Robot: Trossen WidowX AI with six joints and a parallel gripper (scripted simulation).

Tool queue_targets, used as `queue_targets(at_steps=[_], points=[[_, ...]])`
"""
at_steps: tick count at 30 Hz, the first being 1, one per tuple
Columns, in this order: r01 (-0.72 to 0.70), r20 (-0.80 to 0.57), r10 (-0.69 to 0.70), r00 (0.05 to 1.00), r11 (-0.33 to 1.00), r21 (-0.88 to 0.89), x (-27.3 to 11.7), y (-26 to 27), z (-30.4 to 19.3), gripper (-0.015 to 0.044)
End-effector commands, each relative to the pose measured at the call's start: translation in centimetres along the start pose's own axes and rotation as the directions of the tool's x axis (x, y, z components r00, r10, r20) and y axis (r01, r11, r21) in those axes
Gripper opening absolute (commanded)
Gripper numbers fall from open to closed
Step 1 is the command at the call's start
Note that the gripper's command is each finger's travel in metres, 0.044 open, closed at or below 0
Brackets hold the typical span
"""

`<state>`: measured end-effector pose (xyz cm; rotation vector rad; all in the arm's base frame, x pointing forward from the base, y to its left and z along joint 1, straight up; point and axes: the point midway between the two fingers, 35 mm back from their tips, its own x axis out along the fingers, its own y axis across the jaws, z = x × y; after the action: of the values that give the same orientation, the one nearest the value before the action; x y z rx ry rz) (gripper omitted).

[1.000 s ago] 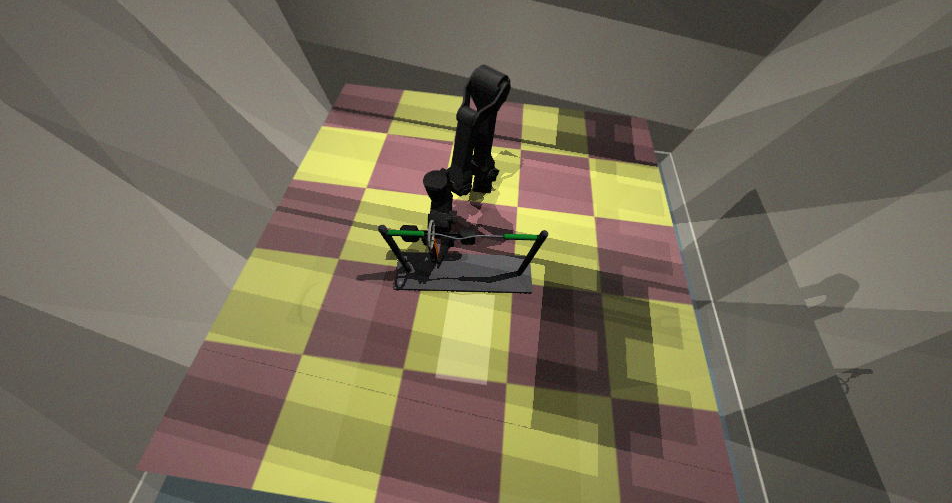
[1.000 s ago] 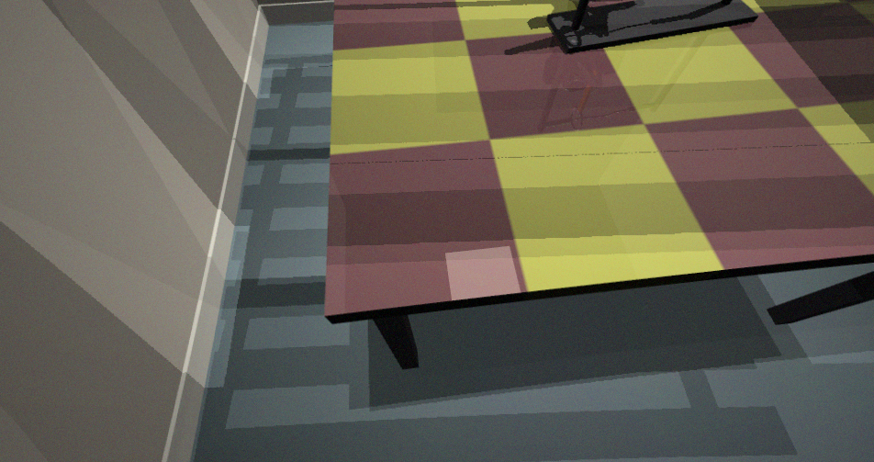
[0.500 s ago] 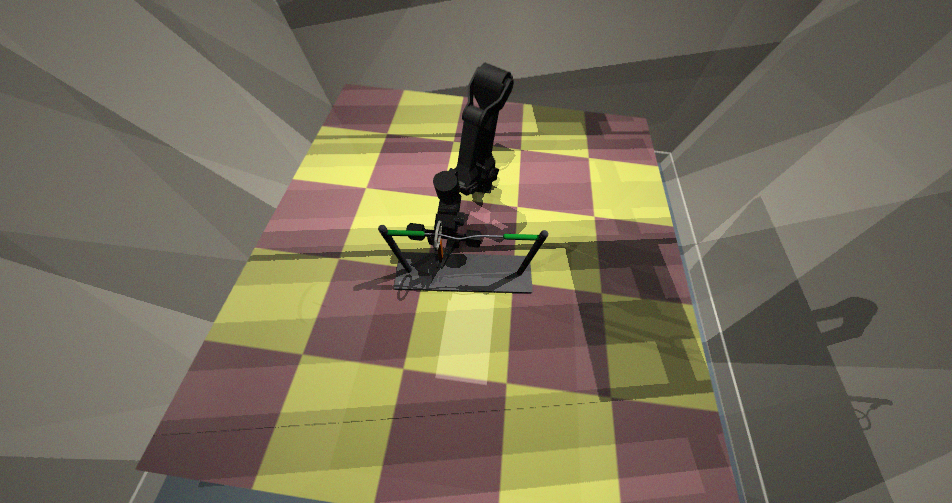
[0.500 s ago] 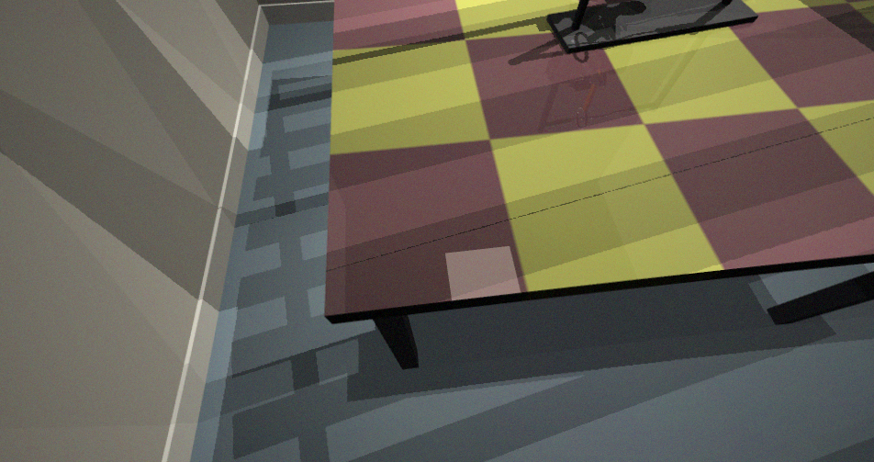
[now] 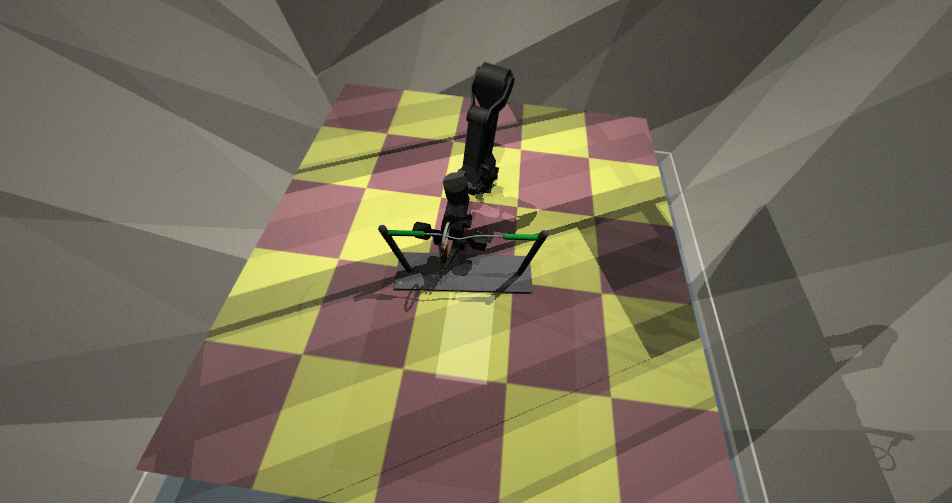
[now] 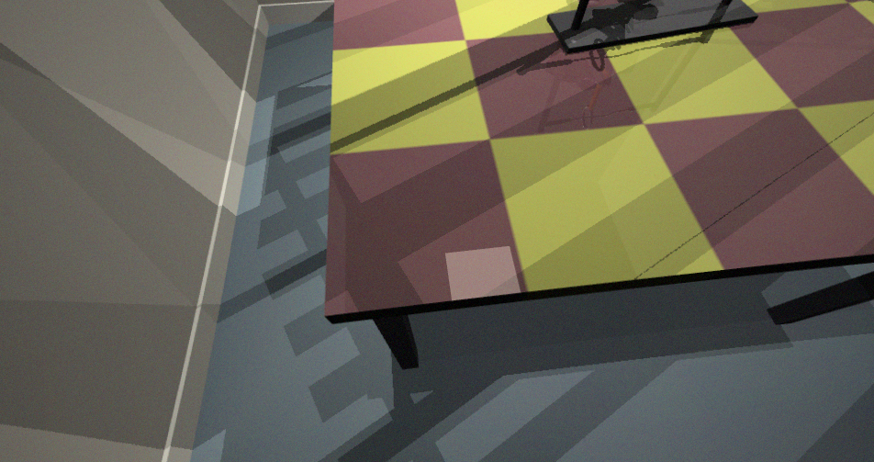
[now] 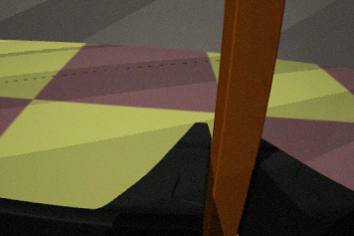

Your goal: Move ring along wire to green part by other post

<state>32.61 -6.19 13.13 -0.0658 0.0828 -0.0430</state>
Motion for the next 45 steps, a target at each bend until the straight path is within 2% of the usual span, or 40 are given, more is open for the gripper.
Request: queue_targets(at_steps=[1, 13, 33, 45], points=[[0.008, 0.005, -0.008, 1.000, 1.000, -0.004, 0.0, 0.3, 0.1, -0.0150], [-0.035, 0.005, 0.035, 0.999, 0.999, 0.034, 0.0, 2.0, 0.1, -0.0150], [-0.236, 0.023, 0.236, 0.972, 0.957, 0.170, -0.4, 5.8, 0.5, -0.0150], [-0.304, 0.035, 0.302, 0.953, 0.938, 0.168, -0.8, 7.0, 0.8, -0.0150]])
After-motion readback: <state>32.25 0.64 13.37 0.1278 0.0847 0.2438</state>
